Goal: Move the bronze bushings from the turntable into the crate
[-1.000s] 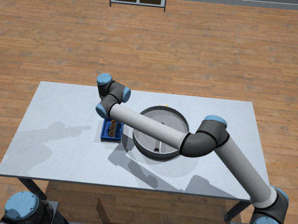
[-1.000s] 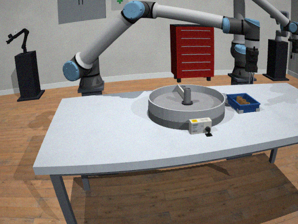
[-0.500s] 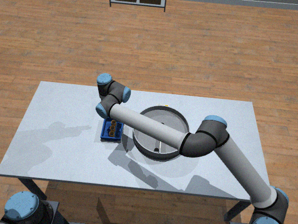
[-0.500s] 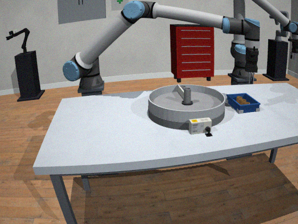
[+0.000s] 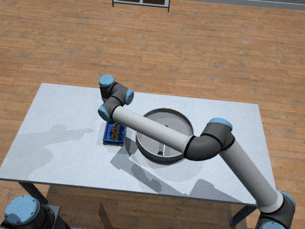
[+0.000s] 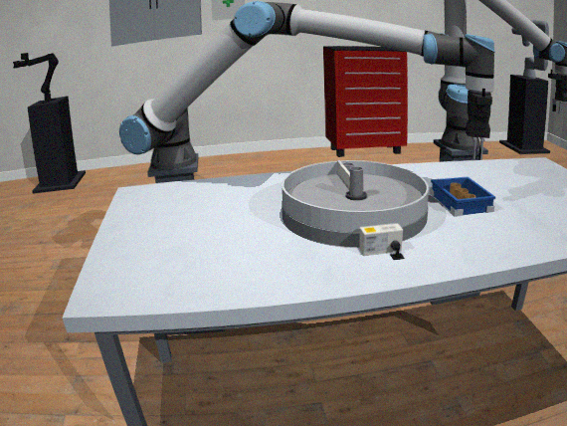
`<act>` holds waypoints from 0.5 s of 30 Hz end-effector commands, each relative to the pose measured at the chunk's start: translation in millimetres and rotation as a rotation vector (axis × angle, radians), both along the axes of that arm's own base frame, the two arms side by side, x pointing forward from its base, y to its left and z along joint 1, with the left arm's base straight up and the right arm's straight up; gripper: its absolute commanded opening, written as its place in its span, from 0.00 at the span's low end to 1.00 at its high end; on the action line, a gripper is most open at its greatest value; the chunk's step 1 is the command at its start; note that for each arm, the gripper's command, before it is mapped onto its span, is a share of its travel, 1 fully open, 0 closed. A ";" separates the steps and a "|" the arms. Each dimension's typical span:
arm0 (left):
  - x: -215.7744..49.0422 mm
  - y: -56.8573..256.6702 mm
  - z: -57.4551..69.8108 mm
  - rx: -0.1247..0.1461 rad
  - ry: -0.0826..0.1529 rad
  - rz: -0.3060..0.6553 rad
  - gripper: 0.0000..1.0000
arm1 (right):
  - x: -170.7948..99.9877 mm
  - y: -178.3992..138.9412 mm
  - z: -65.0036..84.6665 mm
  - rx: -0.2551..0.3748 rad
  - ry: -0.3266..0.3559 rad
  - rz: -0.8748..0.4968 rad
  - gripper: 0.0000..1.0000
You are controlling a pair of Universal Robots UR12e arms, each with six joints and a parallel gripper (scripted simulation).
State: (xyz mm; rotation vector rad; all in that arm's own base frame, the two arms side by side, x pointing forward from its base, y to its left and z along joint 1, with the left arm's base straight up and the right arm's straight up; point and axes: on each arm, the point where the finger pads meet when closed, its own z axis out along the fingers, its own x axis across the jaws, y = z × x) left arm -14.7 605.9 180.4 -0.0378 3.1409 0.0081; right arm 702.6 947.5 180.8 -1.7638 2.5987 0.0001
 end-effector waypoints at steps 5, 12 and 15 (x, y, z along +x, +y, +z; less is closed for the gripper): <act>-1.7 -2.1 -3.3 -0.005 0.000 0.003 1.00 | -2.0 2.6 1.2 0.002 0.000 0.001 0.38; -1.7 -2.1 -3.3 -0.005 0.000 0.003 1.00 | -1.8 2.9 40.5 0.005 -0.002 0.001 1.00; -1.7 -2.1 -3.3 -0.005 0.000 0.003 1.00 | -1.9 2.8 50.3 0.005 -0.002 0.001 1.00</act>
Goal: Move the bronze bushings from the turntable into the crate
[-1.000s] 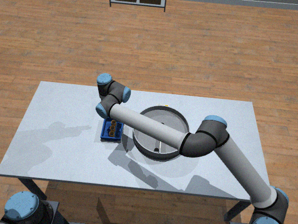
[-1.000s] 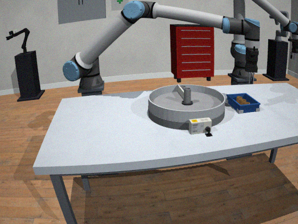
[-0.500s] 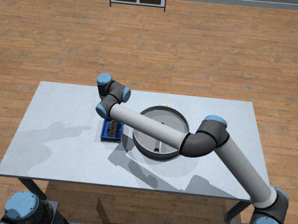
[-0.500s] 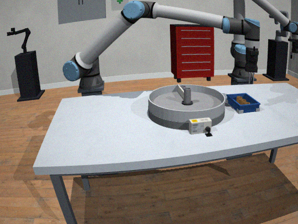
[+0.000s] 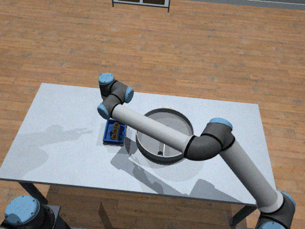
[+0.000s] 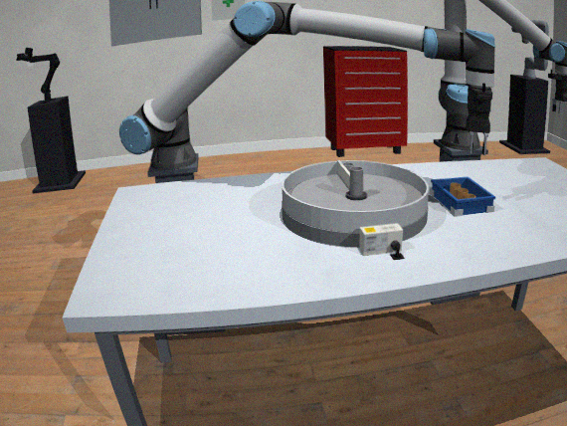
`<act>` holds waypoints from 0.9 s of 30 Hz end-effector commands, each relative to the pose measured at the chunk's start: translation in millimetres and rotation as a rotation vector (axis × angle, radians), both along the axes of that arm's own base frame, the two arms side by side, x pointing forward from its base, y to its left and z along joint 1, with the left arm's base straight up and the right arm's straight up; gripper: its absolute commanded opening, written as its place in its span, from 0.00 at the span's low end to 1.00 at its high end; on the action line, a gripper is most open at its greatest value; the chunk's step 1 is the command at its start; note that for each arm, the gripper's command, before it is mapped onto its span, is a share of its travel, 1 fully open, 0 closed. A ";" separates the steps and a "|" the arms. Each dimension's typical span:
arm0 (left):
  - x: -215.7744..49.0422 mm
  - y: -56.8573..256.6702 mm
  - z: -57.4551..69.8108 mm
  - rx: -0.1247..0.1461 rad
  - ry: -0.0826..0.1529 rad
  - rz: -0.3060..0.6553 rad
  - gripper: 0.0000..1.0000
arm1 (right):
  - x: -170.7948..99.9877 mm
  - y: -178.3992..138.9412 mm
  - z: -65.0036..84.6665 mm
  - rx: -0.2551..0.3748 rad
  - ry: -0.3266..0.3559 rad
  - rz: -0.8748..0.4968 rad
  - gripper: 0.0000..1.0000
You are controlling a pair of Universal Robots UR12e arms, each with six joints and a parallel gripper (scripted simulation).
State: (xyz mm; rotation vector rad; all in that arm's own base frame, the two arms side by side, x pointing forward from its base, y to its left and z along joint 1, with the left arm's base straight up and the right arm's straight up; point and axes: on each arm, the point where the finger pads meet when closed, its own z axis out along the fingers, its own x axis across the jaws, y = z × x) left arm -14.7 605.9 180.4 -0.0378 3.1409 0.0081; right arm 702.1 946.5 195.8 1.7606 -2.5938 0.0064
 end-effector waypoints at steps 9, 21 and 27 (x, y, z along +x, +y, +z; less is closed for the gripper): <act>-1.7 -2.1 -3.3 -0.005 0.000 0.003 1.00 | -2.2 2.0 36.6 0.004 -0.001 0.001 1.00; -1.7 -2.1 -3.3 -0.005 0.000 0.003 1.00 | -1.5 3.3 44.3 0.012 -0.005 0.001 1.00; -1.7 -2.1 -3.3 -0.005 0.000 0.003 1.00 | -1.5 3.4 42.5 0.010 -0.005 0.001 1.00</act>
